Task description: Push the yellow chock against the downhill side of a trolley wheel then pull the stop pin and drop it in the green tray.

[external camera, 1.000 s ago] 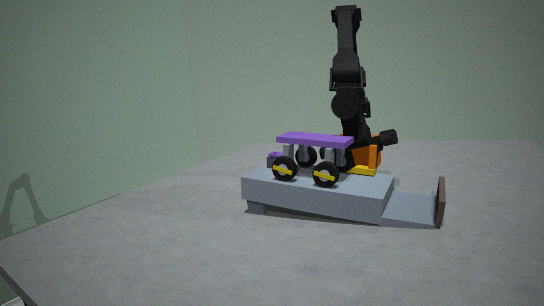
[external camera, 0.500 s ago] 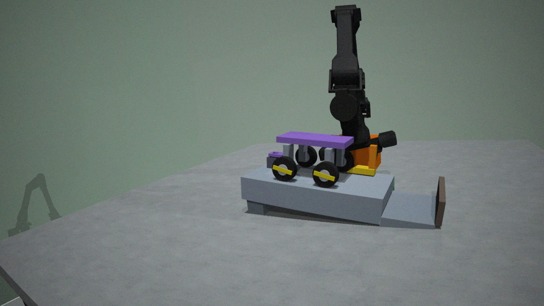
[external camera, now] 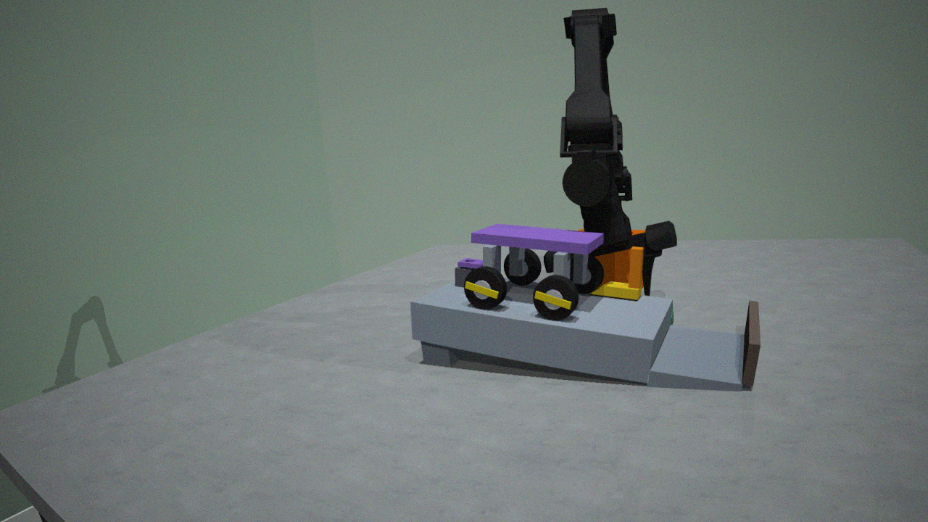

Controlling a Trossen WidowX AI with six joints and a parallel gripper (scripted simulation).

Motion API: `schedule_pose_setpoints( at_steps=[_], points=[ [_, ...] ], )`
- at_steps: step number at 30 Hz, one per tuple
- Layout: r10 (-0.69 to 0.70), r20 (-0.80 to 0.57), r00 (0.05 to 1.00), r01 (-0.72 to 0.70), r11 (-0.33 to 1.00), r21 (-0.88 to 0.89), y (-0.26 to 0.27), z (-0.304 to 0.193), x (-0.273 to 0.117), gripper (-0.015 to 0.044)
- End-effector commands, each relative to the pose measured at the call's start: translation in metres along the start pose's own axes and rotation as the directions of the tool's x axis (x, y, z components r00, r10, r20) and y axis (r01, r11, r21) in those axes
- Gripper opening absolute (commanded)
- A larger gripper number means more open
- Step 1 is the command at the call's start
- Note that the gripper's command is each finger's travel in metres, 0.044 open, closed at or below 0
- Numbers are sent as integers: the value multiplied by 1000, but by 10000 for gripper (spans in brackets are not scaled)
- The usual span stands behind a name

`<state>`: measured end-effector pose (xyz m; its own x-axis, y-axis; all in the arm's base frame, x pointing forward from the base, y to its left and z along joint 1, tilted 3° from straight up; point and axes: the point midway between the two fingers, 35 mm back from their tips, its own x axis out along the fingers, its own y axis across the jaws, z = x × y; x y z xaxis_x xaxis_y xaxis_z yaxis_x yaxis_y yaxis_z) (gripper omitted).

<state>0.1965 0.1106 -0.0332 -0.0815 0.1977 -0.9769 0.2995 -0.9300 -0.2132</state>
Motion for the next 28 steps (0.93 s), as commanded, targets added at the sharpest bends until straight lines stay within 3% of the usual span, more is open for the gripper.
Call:
schedule_pose_setpoints(
  at_steps=[1, 4, 8, 28],
  points=[
    [-2, -8, 1000, 2, 1000, -5, -2, -1, -12, 340],
    [-3, -8, 1000, 3, 1000, -6, -4, 0, -22, 340],
    [-3, -8, 1000, 3, 1000, -6, -5, 0, -32, 440],
    [-3, -8, 1000, 3, 1000, -6, -15, -1, -87, 440]
  ],
)
